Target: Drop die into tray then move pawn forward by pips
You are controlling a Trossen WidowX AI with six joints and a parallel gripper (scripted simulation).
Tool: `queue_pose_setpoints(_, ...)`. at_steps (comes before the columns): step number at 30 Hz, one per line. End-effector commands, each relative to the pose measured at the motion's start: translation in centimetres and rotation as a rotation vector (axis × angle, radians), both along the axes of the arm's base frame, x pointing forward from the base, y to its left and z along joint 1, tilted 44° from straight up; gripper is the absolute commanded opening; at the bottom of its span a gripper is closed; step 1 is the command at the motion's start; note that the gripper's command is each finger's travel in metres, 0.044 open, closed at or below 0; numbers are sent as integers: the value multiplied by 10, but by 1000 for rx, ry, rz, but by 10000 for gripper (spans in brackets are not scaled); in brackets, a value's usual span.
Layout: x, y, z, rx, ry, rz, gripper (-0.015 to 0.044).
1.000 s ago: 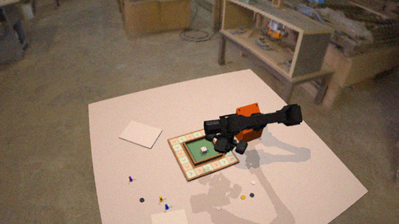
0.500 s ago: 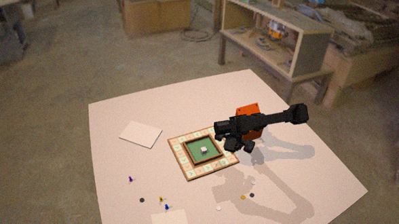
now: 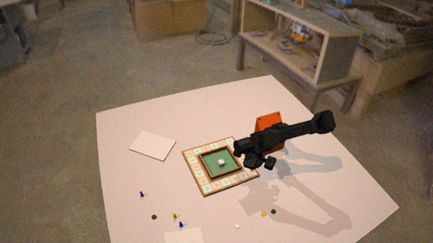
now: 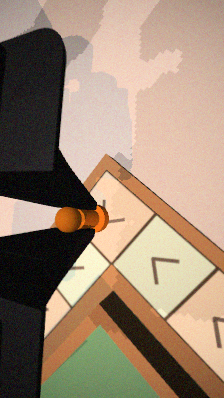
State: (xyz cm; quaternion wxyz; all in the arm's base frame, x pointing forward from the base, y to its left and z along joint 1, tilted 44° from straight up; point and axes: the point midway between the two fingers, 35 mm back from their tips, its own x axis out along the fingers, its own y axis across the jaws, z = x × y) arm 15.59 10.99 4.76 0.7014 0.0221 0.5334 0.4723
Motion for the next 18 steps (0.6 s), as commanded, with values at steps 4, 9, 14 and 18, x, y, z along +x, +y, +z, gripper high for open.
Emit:
queue_pose_setpoints(4,-1,6,-6,4,6,-4,0)
queue_pose_setpoints(9,-1,10,-11,4,6,-4,0)
queue_pose_setpoints(14,-2,16,-16,5,6,-4,0)
queue_pose_setpoints(18,0,14,-12,6,-5,-1,79)
